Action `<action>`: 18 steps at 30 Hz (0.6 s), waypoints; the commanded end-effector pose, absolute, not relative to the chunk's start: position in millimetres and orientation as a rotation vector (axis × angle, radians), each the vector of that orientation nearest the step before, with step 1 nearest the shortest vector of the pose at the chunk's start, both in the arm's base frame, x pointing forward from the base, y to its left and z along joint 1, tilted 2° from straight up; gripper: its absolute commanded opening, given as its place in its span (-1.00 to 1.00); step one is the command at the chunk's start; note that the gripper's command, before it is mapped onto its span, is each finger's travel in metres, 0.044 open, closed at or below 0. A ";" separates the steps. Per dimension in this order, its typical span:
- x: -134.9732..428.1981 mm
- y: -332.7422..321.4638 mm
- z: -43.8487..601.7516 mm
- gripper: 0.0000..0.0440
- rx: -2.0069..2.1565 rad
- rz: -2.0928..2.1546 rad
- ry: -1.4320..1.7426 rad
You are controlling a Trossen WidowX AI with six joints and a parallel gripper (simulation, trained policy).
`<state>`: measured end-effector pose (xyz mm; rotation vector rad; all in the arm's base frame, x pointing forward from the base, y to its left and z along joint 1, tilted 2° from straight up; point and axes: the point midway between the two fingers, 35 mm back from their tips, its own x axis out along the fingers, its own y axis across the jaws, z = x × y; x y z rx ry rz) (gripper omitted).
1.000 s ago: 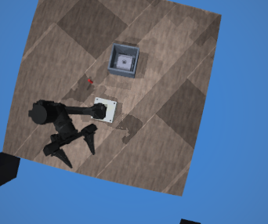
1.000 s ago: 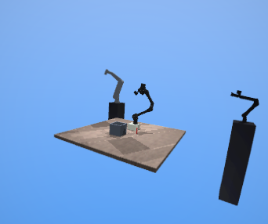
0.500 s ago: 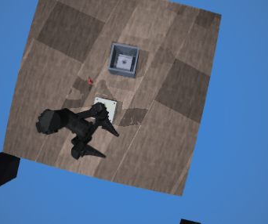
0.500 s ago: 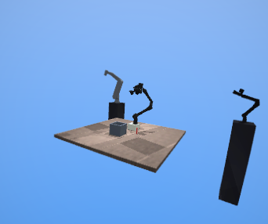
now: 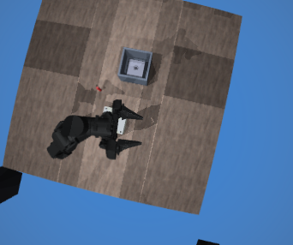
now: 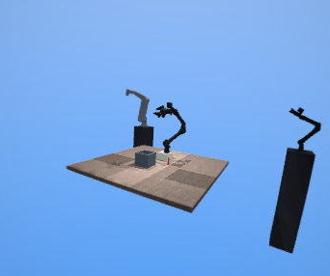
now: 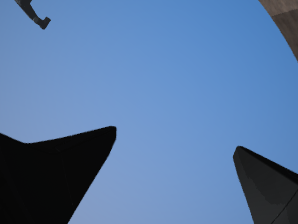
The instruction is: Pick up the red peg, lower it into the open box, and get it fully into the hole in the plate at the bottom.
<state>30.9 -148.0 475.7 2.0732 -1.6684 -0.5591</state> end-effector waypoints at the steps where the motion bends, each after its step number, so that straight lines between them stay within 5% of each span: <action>1: 55.8 -149.1 468.3 0.95 2.182 -0.545 -1.547; 18: 160.2 -115.3 429.4 0.94 2.553 -0.548 -0.939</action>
